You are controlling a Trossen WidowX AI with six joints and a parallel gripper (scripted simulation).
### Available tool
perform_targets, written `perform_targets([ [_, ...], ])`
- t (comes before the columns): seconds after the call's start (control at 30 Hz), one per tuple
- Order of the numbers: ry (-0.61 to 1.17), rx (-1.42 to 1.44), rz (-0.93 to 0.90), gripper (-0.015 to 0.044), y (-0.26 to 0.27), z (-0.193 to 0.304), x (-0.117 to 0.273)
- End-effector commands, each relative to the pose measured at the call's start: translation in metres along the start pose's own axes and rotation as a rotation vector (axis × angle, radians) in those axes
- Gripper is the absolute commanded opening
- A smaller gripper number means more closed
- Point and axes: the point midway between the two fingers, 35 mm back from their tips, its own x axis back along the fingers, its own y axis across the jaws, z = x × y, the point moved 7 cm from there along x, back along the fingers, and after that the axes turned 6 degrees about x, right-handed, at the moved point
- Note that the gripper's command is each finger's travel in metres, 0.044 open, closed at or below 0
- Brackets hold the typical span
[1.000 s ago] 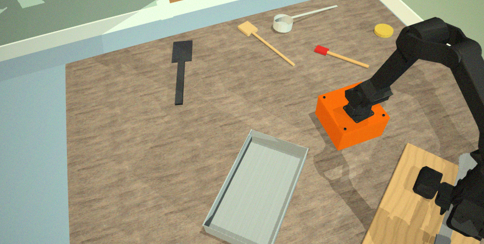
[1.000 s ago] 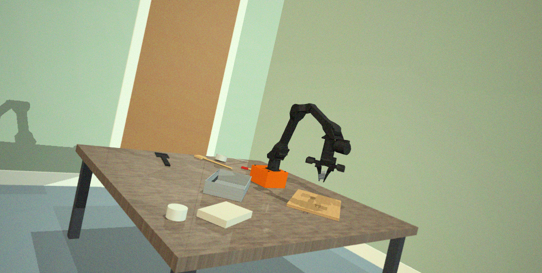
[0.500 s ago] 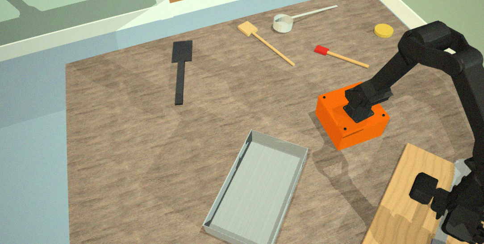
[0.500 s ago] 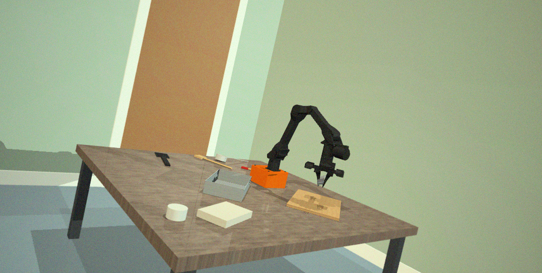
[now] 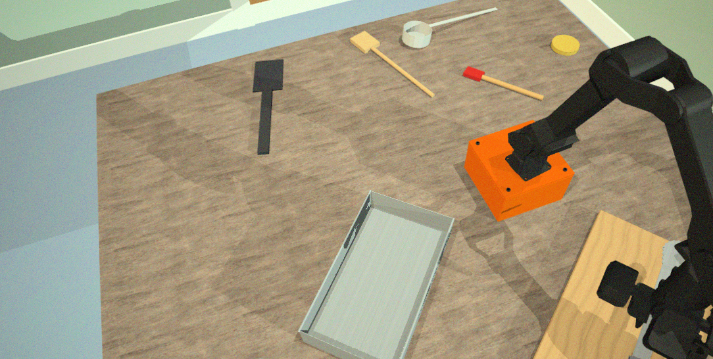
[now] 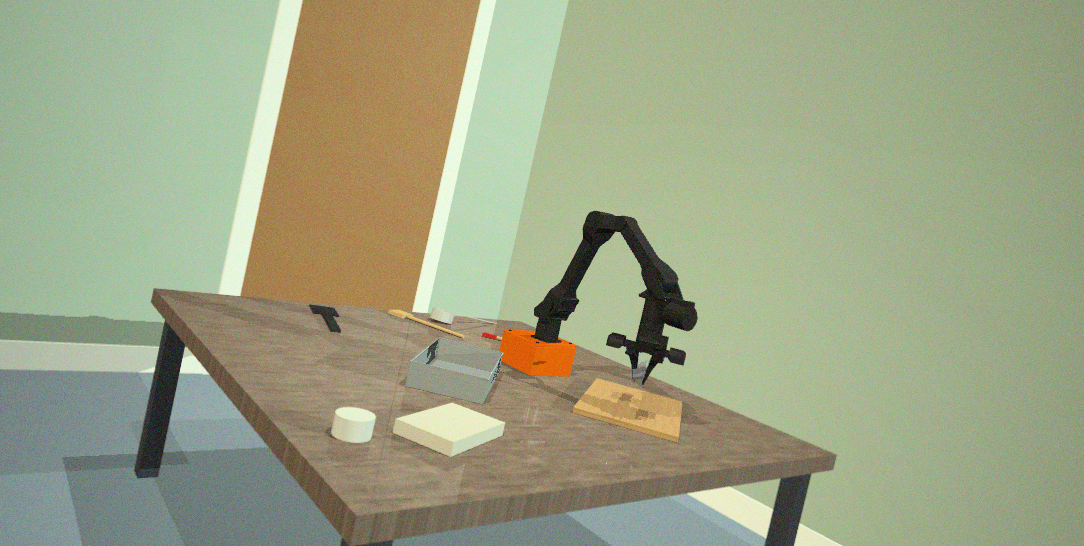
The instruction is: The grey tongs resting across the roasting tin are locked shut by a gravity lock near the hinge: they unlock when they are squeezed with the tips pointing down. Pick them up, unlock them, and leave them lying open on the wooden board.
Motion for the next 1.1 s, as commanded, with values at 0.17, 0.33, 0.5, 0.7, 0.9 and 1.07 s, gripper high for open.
perform_targets([
  [0.17,0.006,0.003,-0.002,-0.015,-0.001,0.002,-0.017],
  [0.33,0.006,0.003,-0.002,-0.015,-0.002,0.003,-0.025],
  [0.5,0.006,0.003,-0.002,-0.015,-0.003,0.004,-0.033],
  [0.7,0.006,0.003,-0.002,-0.015,-0.004,0.004,-0.035],
  [0.9,0.002,0.0,0.003,-0.0019,-0.004,0.003,-0.033],
  [1.07,0.002,0.0,0.003,0.0113,-0.004,0.003,-0.033],
])
